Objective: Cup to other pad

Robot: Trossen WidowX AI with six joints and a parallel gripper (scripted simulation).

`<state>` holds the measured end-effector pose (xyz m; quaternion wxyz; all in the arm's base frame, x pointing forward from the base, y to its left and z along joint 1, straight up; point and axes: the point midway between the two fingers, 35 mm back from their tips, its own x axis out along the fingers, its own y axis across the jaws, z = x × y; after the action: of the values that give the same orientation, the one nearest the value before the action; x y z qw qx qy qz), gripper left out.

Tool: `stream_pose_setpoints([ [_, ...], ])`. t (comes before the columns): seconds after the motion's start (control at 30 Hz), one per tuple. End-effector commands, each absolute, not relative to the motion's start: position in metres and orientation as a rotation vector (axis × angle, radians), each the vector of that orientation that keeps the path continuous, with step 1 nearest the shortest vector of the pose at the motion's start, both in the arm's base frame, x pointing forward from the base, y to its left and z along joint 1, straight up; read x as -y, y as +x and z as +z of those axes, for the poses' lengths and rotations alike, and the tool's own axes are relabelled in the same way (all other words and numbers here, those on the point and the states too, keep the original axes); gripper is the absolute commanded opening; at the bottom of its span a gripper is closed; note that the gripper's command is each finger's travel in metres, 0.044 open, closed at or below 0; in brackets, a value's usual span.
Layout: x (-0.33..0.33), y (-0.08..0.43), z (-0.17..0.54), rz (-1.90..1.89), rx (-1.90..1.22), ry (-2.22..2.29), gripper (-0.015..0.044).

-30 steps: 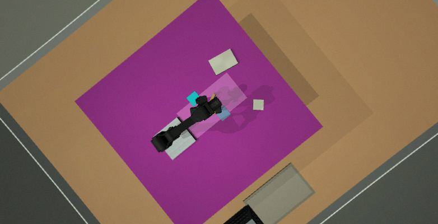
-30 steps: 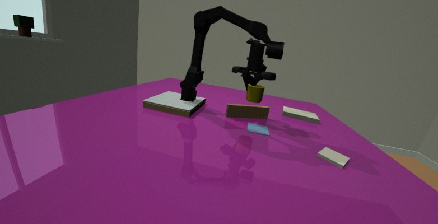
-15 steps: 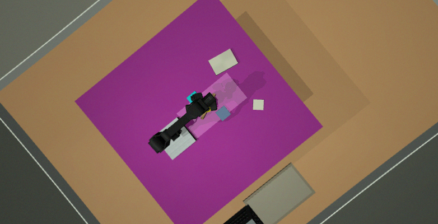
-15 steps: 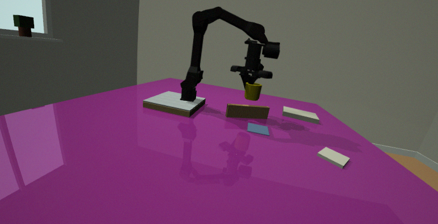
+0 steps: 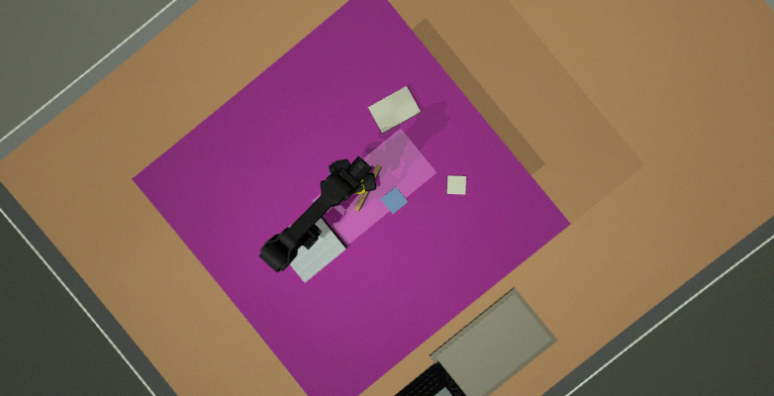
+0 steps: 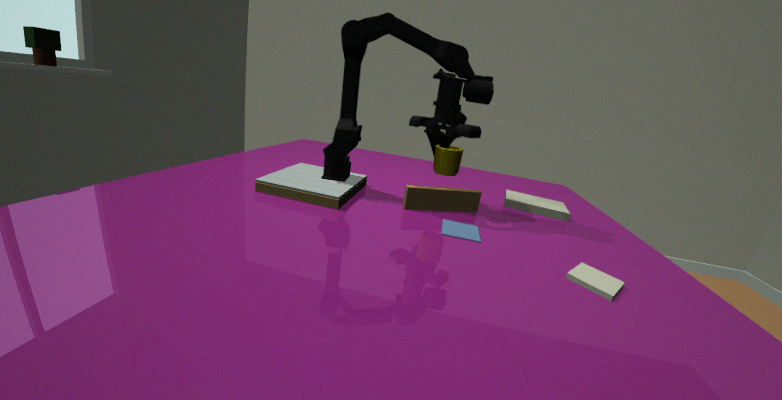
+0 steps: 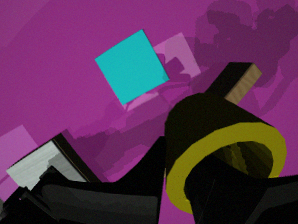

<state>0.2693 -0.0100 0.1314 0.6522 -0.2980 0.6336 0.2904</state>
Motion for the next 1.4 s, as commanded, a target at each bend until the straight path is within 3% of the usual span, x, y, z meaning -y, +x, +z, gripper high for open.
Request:
stream_pose_setpoints([
  [0.0,0.002,0.265,0.13,0.659,-1.446,-0.675,0.0],
  [1.37,-0.073,0.244,0.129,0.664,-1.445,-0.669,0.0],
])
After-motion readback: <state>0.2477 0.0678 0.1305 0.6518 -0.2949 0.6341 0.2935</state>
